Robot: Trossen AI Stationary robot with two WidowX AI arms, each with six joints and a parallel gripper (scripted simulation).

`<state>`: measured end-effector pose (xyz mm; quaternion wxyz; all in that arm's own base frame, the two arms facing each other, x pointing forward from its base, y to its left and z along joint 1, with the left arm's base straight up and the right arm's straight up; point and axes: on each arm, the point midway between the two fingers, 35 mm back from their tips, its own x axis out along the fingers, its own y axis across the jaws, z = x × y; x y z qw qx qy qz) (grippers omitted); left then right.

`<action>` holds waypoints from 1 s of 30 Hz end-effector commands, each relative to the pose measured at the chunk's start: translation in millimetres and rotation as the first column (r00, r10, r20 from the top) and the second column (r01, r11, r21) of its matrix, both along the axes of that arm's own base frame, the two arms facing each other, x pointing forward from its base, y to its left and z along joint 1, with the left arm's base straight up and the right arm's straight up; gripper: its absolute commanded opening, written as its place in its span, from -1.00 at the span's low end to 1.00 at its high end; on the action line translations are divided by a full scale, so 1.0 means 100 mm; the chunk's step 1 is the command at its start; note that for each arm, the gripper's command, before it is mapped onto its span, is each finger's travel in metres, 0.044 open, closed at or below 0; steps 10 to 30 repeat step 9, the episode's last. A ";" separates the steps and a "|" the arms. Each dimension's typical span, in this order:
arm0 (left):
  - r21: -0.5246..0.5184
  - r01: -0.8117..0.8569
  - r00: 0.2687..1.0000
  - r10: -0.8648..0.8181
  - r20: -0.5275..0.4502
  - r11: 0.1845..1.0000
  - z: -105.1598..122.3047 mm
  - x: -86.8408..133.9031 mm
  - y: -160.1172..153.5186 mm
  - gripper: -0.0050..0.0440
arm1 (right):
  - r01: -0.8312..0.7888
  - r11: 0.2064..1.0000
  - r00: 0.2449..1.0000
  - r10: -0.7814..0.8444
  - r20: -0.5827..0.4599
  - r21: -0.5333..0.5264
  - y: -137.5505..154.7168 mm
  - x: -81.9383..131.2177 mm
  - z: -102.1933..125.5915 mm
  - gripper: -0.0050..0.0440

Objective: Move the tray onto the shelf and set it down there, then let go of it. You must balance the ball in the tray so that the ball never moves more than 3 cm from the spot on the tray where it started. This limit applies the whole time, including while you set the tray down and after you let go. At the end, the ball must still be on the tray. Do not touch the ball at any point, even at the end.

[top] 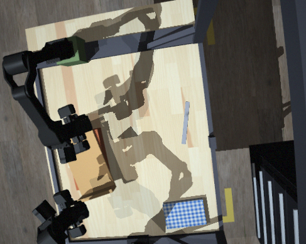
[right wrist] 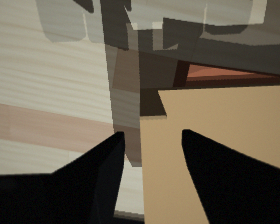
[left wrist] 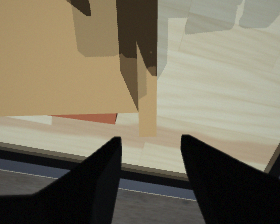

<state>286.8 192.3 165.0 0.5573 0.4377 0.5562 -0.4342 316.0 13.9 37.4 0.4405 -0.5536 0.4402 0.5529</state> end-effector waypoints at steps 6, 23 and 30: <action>0.021 -0.001 1.000 0.001 0.029 1.000 0.11 0.03 0.01 -0.09 | 0.003 1.000 0.999 -0.003 0.050 0.002 0.00 0.07 0.44 -0.09; 0.021 -0.001 1.000 0.001 0.029 1.000 0.11 0.03 0.01 -0.09 | 0.003 1.000 0.999 -0.003 0.049 0.002 0.00 0.06 0.54 -0.09; 0.021 -0.001 1.000 0.001 0.029 1.000 0.11 0.03 0.01 -0.09 | 0.003 1.000 0.999 -0.003 0.049 0.002 0.00 0.06 0.54 -0.09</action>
